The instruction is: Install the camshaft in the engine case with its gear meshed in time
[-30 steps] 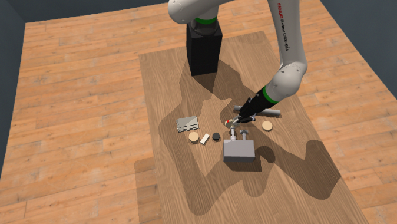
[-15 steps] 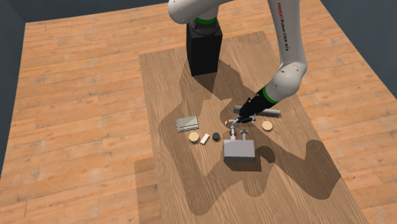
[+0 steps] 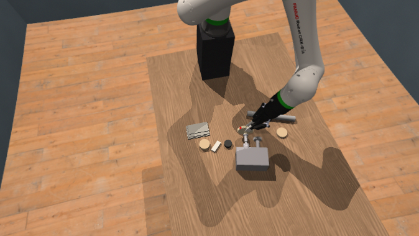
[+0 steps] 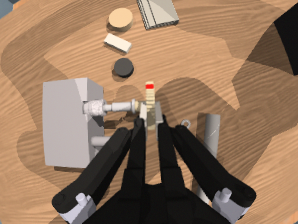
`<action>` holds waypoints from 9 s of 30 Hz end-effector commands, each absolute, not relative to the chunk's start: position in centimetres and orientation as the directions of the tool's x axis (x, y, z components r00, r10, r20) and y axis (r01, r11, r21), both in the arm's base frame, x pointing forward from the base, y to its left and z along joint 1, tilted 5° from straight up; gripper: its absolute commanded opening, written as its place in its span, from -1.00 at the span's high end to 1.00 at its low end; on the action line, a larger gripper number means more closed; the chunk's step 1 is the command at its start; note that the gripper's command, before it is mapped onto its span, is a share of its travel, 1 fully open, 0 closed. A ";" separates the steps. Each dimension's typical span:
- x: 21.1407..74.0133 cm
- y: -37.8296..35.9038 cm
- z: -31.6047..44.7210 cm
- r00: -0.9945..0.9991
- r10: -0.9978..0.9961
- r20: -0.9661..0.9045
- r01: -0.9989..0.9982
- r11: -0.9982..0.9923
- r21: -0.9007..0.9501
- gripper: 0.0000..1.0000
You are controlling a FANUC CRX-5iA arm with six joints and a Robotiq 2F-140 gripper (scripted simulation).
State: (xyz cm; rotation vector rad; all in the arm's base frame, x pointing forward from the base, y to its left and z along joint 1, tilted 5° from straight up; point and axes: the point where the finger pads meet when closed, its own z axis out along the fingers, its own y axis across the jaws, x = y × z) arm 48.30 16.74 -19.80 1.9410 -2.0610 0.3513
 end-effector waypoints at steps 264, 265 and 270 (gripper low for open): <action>53.3 16.5 -19.8 -0.052 -0.928 0.369 -0.998 0.064 0.018 0.47; 53.3 16.5 -19.8 -0.052 -0.928 0.369 -0.998 0.064 0.018 0.47; 53.3 16.5 -19.8 -0.052 -0.928 0.369 -0.998 0.064 0.018 0.47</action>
